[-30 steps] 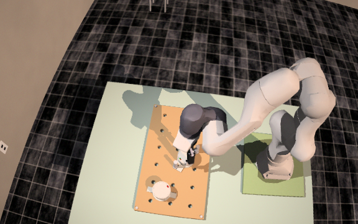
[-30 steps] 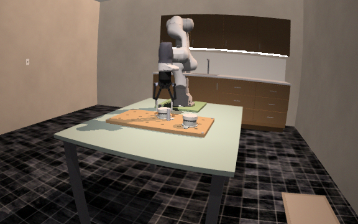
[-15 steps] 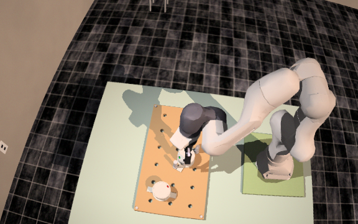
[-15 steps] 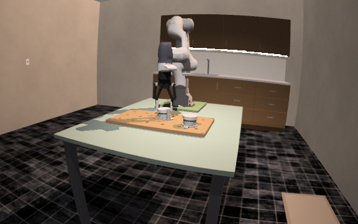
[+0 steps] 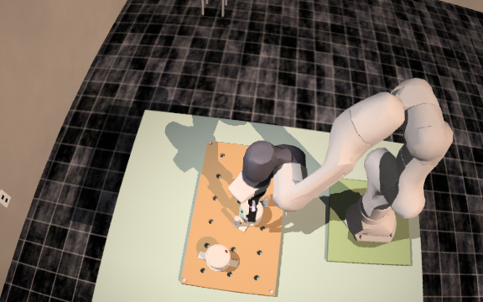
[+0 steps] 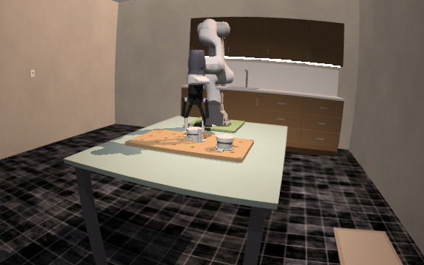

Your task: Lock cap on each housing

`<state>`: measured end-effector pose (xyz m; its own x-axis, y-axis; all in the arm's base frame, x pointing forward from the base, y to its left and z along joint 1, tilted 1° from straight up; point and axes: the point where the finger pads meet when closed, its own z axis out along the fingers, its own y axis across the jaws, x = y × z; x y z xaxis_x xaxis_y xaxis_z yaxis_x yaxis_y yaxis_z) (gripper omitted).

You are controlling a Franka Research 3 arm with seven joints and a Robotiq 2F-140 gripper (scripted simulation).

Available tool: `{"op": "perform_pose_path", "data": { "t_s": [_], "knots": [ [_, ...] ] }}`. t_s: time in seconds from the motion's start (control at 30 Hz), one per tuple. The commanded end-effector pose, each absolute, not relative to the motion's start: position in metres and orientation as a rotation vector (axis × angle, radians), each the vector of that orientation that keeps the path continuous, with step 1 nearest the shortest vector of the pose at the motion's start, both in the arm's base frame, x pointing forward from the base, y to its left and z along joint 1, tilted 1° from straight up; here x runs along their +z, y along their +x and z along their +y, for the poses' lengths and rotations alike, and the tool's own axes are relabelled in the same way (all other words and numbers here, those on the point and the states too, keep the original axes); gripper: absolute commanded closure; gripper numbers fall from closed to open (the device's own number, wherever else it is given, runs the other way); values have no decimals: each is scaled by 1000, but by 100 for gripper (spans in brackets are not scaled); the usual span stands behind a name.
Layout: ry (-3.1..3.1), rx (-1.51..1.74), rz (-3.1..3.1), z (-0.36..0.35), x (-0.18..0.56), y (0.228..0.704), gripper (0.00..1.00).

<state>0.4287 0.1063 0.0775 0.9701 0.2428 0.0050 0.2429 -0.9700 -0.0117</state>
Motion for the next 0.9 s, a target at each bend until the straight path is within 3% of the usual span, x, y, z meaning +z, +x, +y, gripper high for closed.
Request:
{"op": "perform_pose_path", "data": {
  "t_s": [0.0, 0.67, 0.7, 0.87],
  "knots": [
    [-3117, -14, -314, 105, 77, 430, 90],
    [-3117, -14, -314, 105, 77, 430, 90],
    [-3117, -14, -314, 105, 77, 430, 22],
    [-3117, -14, -314, 105, 77, 430, 22]
  ]
}}
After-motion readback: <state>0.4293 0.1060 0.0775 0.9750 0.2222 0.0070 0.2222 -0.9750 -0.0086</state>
